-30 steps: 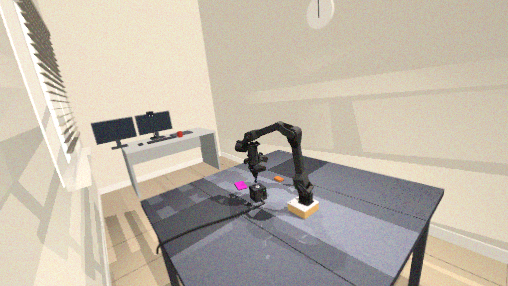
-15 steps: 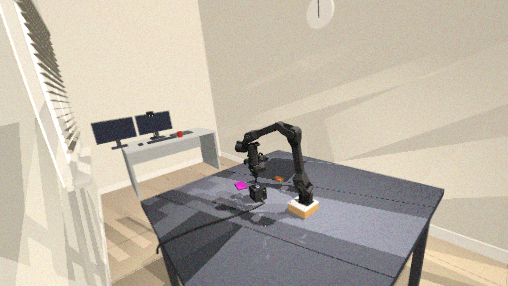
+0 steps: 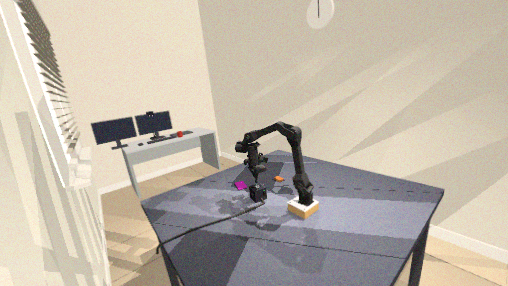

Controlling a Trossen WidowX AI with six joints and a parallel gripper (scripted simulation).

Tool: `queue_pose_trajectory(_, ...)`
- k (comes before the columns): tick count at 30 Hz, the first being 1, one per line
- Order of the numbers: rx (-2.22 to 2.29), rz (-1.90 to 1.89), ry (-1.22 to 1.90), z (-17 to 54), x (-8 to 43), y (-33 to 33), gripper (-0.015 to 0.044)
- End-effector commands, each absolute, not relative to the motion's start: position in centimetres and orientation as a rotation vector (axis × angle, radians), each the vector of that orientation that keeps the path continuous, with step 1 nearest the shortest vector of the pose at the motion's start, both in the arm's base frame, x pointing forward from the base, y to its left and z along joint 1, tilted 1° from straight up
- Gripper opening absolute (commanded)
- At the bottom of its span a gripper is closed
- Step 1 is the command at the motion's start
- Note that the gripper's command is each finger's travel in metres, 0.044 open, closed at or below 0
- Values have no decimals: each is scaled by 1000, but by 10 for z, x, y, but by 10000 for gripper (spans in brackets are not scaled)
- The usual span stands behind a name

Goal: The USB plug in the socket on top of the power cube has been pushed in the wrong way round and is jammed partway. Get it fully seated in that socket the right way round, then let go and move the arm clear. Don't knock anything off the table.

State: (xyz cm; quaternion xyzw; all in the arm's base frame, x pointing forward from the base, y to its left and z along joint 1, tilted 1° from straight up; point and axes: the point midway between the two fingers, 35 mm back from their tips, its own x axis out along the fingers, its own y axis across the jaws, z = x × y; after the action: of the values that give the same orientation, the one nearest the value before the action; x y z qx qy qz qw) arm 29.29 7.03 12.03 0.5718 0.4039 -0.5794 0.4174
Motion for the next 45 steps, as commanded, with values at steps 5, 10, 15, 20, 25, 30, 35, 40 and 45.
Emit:
queue_pose_trajectory(5, 1425, -1450, 1010, 119, 293, 69, 0)
queue_pose_trajectory(10, 1422, -1449, 1011, 118, 293, 69, 0)
queue_pose_trajectory(15, 1418, -1449, 1011, 118, 293, 69, 0)
queue_pose_trajectory(20, 1415, -1448, 1011, 117, 293, 69, 0)
queue_pose_trajectory(25, 1412, -1447, 1012, 117, 293, 68, 0)
queue_pose_trajectory(30, 1409, -1447, 1012, 116, 293, 68, 0)
queue_pose_trajectory(35, 1405, -1446, 1012, 115, 293, 68, 0)
queue_pose_trajectory(40, 1402, -1446, 1013, 115, 293, 68, 0)
queue_pose_trajectory(45, 1399, -1445, 1013, 114, 293, 67, 0)
